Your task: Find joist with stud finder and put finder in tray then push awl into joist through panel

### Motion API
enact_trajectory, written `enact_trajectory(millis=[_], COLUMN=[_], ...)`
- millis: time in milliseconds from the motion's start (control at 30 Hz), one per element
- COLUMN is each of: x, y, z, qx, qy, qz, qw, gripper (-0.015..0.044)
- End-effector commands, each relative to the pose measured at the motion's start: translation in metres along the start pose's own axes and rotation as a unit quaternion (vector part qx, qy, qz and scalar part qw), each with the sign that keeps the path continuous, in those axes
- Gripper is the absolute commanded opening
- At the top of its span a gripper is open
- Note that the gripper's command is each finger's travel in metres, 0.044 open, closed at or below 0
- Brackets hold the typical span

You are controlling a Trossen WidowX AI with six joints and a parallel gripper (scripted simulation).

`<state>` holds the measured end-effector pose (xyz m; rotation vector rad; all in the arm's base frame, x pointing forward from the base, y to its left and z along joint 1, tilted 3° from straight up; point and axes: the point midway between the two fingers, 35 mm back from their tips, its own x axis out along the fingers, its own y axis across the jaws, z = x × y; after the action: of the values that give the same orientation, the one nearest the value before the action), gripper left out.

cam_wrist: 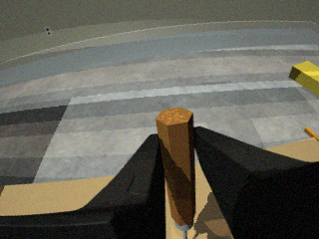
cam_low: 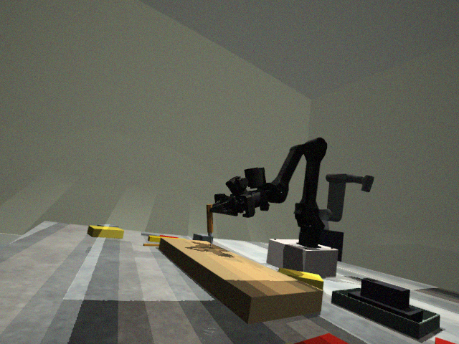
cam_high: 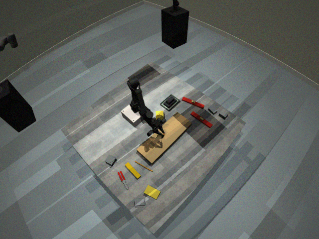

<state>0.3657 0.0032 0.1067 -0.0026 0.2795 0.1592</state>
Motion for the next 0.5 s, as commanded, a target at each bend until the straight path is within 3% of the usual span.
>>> enact_trajectory(millis=[0,467], x=[0.001,0.007], y=[0.0,0.0], z=[-0.008,-0.029], qx=[0.004,0.004], qy=[0.003,0.003], qz=[-0.002,-0.002], qw=[1.0,1.0], gripper=[0.0,0.0])
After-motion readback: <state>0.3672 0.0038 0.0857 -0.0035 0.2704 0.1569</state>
